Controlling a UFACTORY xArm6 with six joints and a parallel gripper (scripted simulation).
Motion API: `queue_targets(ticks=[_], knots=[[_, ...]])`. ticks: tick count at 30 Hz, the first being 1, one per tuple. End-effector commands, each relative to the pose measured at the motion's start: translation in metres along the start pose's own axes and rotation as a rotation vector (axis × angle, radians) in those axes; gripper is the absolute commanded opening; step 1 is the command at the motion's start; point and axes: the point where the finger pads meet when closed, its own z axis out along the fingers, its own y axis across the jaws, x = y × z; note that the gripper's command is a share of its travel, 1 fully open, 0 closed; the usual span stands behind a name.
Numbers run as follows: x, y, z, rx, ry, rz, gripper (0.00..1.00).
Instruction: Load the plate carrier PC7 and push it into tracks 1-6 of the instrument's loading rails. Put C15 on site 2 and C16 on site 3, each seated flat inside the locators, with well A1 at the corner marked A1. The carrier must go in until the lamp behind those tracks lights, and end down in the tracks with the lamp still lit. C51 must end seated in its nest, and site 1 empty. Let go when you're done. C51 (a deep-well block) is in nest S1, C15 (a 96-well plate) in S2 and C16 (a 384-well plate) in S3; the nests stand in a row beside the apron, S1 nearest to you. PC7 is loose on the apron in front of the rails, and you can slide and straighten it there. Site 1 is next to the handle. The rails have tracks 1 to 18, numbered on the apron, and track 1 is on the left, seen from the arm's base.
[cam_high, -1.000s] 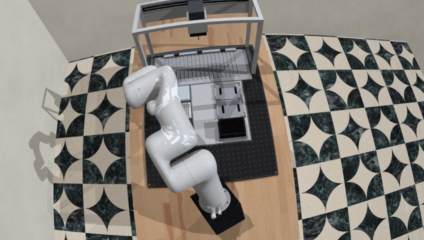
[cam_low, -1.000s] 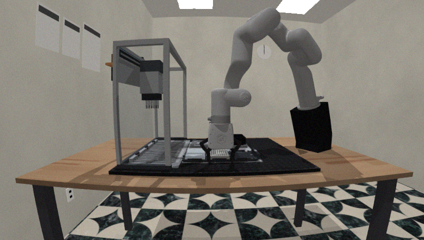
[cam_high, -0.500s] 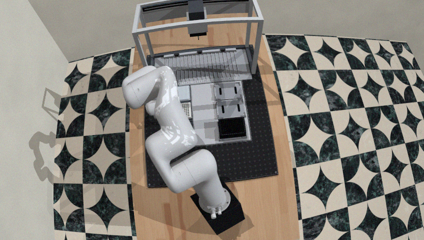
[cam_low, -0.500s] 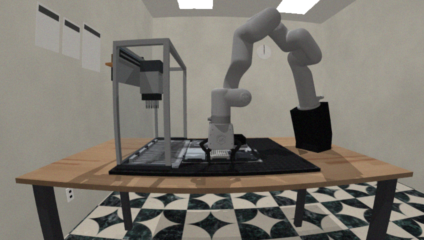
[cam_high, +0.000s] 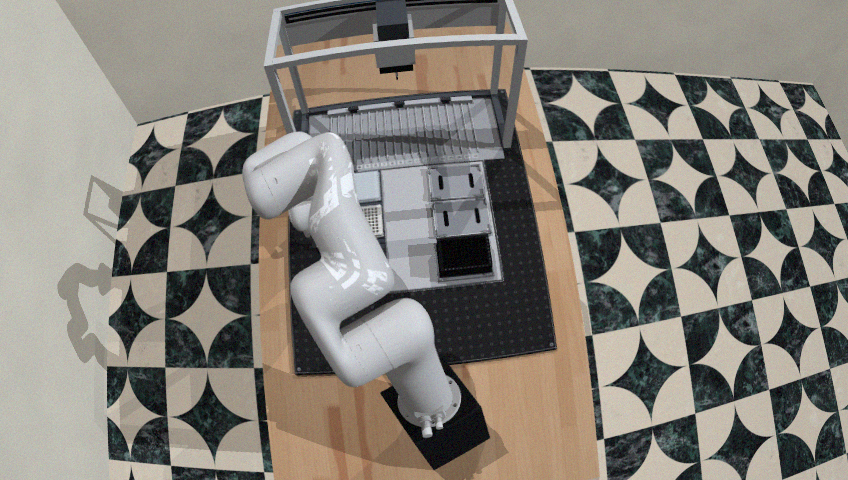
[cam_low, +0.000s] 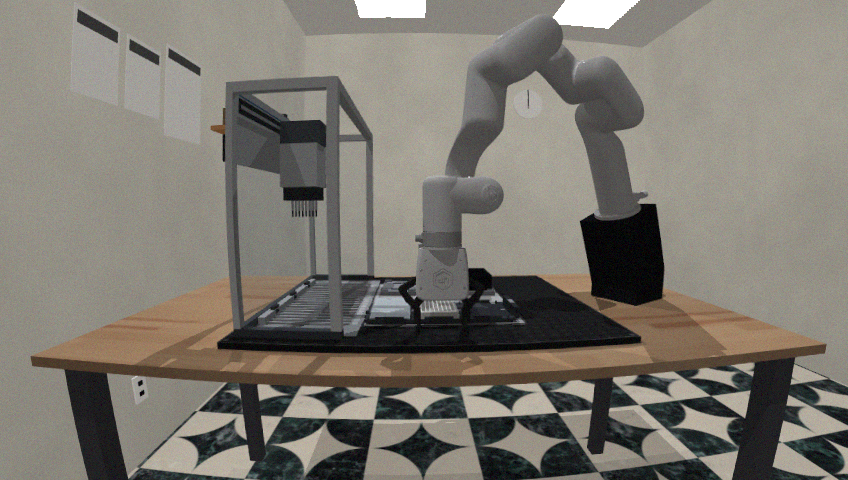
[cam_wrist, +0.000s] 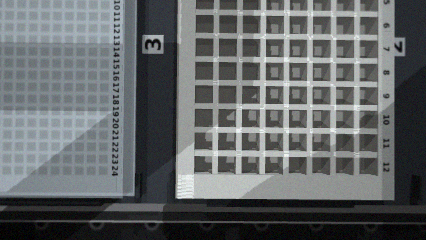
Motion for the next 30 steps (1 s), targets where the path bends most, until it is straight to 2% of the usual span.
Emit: queue_targets(ticks=[1, 30], knots=[[-0.004, -0.001, -0.001, 0.003, 0.000, 0.000, 1.00], [-0.021, -0.001, -0.001, 0.003, -0.001, 0.000, 1.00]])
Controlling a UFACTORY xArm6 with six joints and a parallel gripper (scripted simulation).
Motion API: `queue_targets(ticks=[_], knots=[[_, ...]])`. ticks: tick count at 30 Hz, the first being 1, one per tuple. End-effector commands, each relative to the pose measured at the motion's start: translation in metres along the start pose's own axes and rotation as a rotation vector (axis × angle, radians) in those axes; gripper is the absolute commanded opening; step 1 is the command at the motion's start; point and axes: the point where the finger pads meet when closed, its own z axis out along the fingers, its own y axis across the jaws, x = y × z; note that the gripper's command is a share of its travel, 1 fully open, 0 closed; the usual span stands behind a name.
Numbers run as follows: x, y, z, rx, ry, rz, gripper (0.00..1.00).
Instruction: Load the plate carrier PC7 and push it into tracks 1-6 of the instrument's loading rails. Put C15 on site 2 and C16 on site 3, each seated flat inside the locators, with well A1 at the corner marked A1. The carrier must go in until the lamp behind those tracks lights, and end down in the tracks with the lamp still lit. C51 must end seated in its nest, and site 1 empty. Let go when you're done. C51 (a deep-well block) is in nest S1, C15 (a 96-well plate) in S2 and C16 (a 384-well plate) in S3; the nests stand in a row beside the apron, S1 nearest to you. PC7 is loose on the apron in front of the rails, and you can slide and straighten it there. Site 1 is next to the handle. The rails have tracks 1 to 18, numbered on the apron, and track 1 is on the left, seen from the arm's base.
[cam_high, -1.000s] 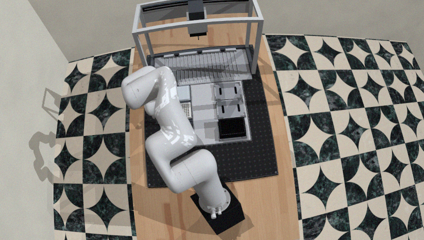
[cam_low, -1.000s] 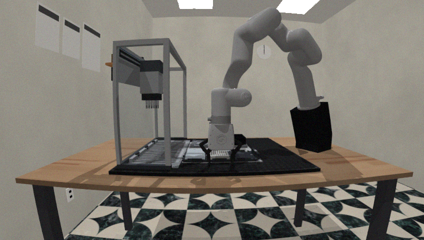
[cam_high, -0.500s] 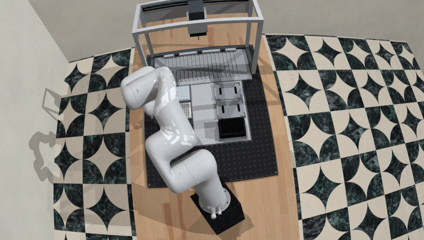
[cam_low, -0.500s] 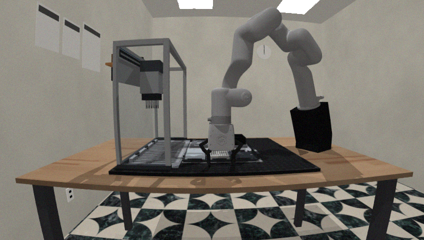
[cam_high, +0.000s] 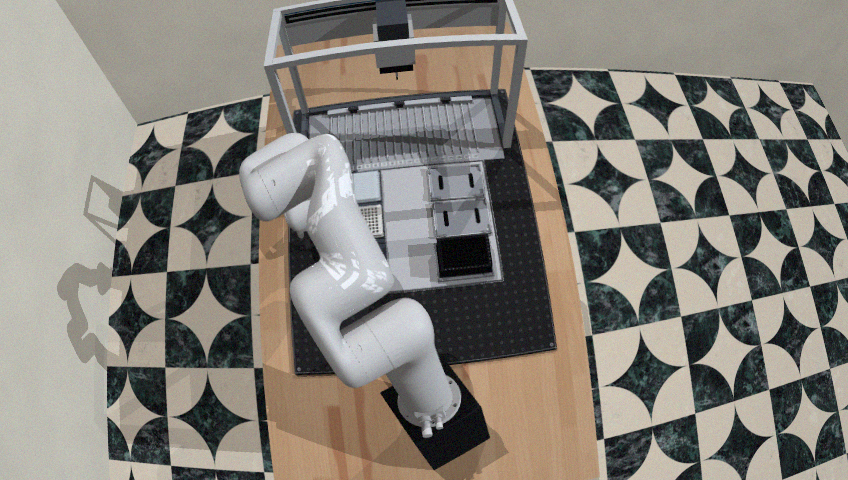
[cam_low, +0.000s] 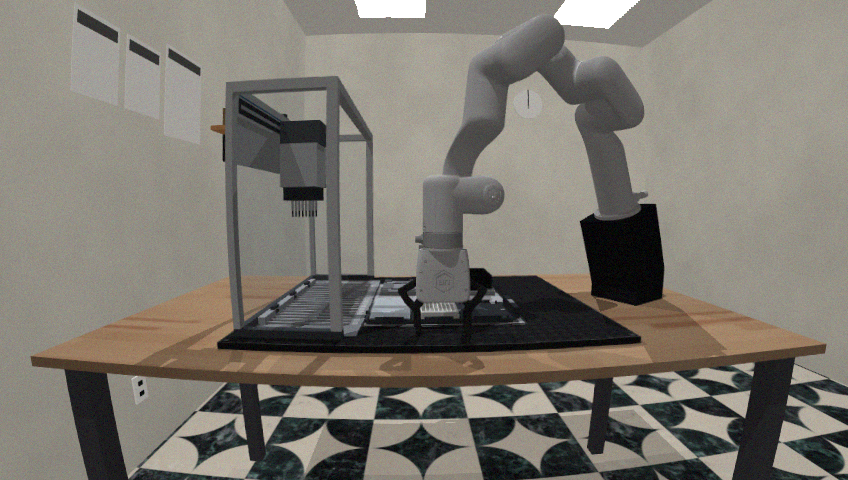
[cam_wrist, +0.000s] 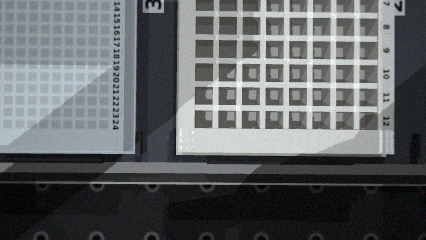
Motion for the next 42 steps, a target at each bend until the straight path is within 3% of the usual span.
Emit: queue_targets(ticks=[1, 16, 42], knots=[[-0.004, -0.001, -0.001, 0.003, -0.001, 0.000, 1.00], [-0.008, -0.001, -0.001, 0.003, -0.001, 0.000, 1.00], [-0.008, -0.001, -0.038, 0.003, -0.001, 0.000, 1.00]])
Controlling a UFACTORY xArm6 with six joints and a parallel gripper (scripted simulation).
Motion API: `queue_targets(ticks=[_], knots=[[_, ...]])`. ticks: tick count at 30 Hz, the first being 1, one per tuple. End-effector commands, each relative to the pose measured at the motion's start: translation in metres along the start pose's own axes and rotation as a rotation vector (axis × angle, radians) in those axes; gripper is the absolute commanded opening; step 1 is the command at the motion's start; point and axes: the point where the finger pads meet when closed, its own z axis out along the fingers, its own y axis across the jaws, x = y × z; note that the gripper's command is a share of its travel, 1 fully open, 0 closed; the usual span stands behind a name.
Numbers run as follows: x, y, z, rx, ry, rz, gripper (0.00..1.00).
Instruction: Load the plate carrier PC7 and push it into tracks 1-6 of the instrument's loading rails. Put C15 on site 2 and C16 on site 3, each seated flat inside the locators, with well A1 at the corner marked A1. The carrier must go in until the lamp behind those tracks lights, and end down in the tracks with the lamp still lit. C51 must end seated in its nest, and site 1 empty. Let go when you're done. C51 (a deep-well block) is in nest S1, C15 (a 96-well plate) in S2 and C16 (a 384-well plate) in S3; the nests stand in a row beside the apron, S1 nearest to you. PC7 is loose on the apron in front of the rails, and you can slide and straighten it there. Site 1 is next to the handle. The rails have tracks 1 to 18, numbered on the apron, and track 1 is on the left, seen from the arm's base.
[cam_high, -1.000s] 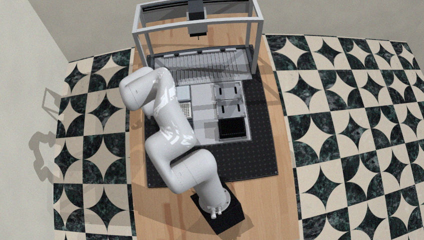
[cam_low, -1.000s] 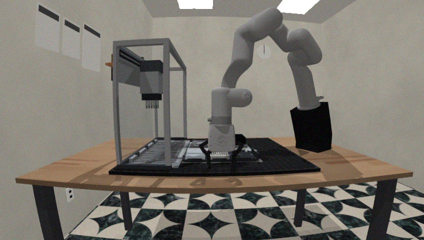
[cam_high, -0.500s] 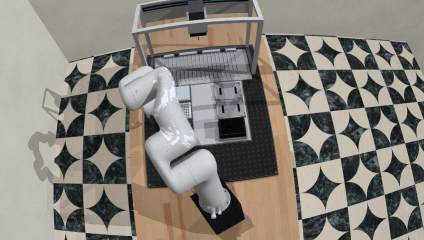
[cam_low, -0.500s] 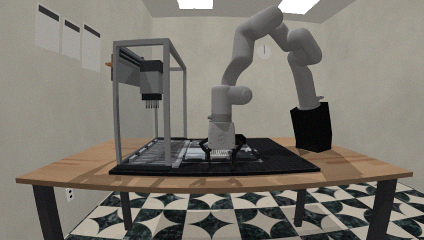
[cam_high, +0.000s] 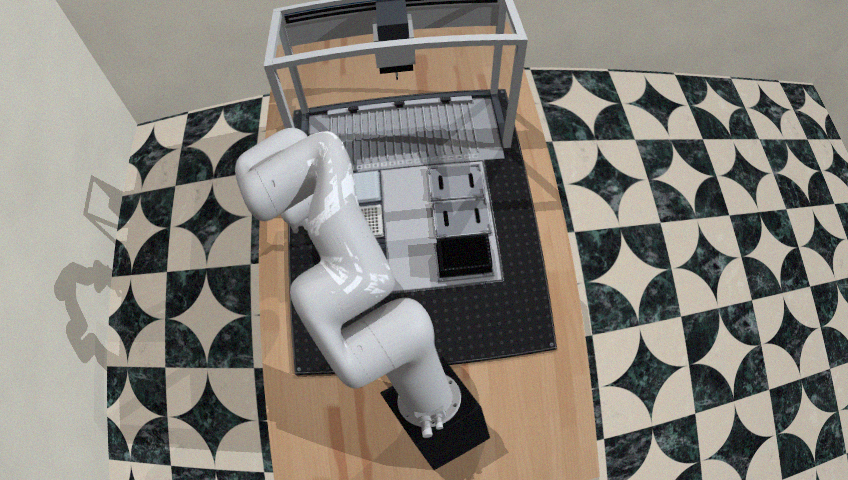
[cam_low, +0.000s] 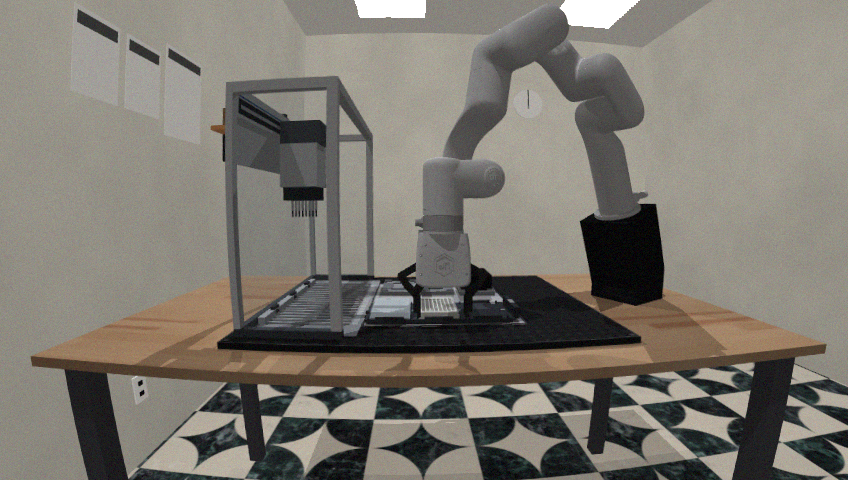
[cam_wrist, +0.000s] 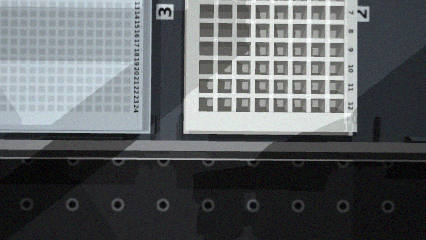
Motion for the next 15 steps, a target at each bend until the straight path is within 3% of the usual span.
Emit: queue_targets(ticks=[1, 15], knots=[[-0.001, -0.001, -0.008, 0.002, -0.001, 0.000, 1.00], [-0.001, -0.001, -0.030, 0.002, -0.001, 0.000, 1.00]])
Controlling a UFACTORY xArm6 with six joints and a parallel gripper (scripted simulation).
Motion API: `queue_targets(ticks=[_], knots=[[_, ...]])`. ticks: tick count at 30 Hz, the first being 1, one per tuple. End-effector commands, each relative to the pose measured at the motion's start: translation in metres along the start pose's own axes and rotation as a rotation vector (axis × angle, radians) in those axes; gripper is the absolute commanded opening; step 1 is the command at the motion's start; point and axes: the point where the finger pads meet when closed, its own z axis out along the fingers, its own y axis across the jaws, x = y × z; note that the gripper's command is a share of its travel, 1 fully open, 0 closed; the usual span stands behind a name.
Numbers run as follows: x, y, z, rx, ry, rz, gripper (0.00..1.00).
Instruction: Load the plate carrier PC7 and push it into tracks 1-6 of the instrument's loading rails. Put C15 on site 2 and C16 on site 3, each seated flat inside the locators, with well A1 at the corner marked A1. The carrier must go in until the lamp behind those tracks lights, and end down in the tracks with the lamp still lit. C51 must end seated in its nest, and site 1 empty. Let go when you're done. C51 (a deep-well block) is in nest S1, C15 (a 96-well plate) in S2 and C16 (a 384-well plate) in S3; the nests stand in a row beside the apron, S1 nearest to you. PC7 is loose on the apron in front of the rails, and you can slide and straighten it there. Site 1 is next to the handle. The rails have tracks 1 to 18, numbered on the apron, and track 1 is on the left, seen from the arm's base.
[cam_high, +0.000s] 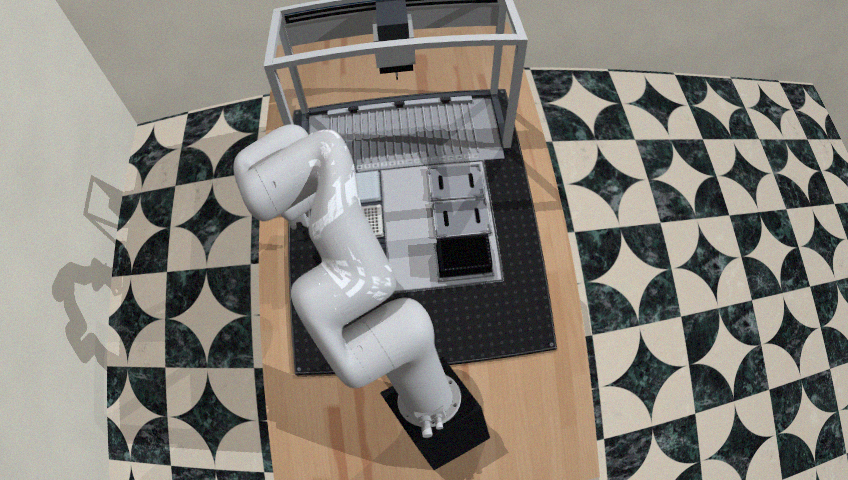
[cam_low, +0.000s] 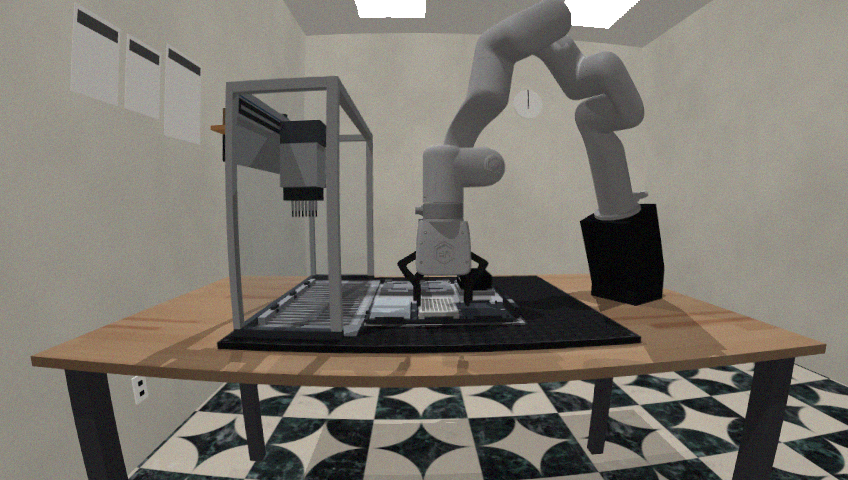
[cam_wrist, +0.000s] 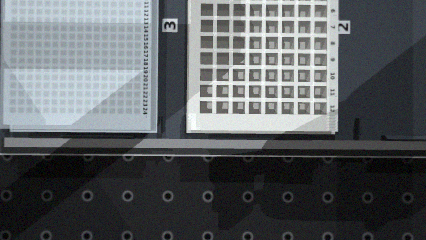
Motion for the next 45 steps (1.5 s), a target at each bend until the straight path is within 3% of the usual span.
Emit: queue_targets(ticks=[1, 33, 45], knots=[[-0.001, -0.001, -0.008, 0.003, -0.002, 0.000, 1.00], [-0.001, -0.001, -0.058, 0.003, -0.002, 0.000, 1.00], [-0.001, -0.001, -0.063, 0.003, -0.002, 0.000, 1.00]])
